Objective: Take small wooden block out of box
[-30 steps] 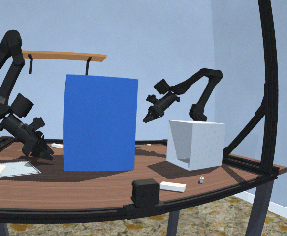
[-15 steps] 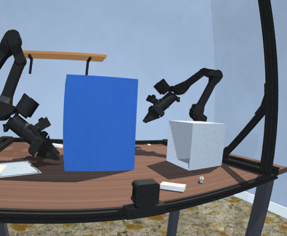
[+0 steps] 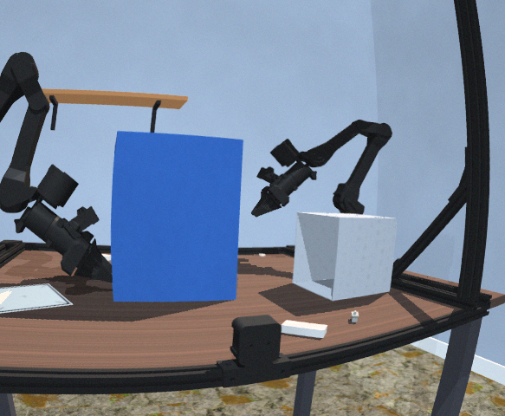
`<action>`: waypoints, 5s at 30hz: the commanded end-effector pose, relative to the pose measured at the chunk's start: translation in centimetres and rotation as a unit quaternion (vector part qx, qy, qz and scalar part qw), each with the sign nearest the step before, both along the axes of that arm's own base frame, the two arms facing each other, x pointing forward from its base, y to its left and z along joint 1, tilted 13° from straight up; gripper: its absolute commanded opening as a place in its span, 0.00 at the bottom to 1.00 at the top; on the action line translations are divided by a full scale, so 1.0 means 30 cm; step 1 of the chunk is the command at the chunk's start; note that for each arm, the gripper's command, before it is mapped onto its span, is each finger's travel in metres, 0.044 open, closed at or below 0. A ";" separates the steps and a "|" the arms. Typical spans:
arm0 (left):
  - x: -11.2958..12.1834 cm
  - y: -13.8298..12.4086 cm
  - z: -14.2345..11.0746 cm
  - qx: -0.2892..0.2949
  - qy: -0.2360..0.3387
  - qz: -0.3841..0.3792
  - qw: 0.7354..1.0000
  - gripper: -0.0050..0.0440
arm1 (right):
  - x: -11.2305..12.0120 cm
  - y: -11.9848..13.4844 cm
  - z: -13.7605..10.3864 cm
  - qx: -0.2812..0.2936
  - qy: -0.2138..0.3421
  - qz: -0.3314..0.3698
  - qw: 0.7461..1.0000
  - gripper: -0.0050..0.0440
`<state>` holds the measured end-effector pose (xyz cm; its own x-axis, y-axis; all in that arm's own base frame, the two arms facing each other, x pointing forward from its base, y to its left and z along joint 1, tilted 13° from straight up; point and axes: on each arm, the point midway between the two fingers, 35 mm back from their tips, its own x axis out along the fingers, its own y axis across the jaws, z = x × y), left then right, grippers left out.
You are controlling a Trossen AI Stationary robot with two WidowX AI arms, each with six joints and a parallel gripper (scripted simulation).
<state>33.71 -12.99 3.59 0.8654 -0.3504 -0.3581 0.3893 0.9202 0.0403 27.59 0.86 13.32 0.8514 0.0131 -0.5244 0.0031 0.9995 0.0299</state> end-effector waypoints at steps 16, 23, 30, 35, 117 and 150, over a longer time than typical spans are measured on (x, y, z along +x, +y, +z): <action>0.088 -0.029 0.017 0.004 0.003 0.005 1.000 0.92 | -0.002 0.003 -0.004 0.000 0.002 0.003 1.000 0.92; 0.120 -0.037 0.024 0.007 0.004 0.007 1.000 0.92 | -0.002 0.003 -0.004 0.000 0.002 0.003 1.000 0.92; 0.154 -0.046 0.033 0.011 0.006 0.010 1.000 0.92 | -0.002 0.003 -0.004 0.000 0.002 0.003 1.000 0.92; 0.161 -0.048 0.036 0.012 0.006 0.010 1.000 0.92 | -0.002 0.003 -0.004 0.000 0.002 0.003 1.000 0.92; -0.234 0.111 0.030 0.014 0.012 0.011 1.000 0.10 | -0.002 0.003 -0.004 0.000 0.002 0.003 1.000 0.92; -0.275 0.122 0.156 0.012 0.006 0.010 1.000 0.10 | -0.002 0.003 -0.004 0.000 0.002 0.003 1.000 0.92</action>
<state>25.47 -9.35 7.43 0.8630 -0.3240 -0.3876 0.3717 0.9269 0.0529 27.58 0.86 13.30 0.8512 0.0131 -0.5247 0.0030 0.9996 0.0298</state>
